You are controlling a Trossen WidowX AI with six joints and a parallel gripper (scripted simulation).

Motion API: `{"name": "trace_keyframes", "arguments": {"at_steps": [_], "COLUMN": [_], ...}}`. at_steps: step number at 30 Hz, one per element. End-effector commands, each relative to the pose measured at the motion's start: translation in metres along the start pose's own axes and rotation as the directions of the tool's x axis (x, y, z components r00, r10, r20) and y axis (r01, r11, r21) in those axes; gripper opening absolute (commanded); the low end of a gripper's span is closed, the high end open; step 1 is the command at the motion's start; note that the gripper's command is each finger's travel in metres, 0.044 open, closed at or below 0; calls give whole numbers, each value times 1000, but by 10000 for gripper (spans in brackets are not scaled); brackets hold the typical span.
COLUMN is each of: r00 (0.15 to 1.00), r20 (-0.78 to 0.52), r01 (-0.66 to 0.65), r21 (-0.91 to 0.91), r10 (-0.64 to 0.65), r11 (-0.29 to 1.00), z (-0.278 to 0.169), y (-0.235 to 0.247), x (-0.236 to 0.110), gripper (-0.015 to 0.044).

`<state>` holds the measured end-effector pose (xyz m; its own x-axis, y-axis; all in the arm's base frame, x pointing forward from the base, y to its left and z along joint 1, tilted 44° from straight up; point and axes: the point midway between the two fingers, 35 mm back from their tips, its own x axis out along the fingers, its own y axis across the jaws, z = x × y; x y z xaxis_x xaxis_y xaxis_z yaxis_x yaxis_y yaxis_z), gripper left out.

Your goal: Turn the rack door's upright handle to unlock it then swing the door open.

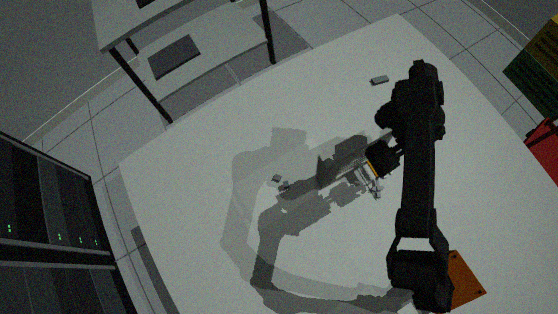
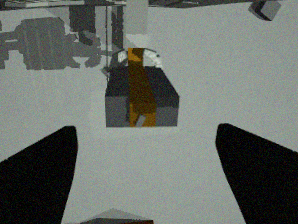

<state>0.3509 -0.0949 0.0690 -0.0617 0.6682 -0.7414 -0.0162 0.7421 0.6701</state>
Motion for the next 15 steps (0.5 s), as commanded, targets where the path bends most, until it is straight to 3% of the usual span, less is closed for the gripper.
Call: {"name": "trace_keyframes", "arguments": {"at_steps": [1, 15], "r00": [1000, 1000], "r20": [1, -7], "r01": [-8, -10], "r21": [-3, 1], "r10": [8, 10], "r11": [1000, 1000], "z": [1, 3], "y": [0, 0], "x": [4, 26], "gripper": [293, 293]}}
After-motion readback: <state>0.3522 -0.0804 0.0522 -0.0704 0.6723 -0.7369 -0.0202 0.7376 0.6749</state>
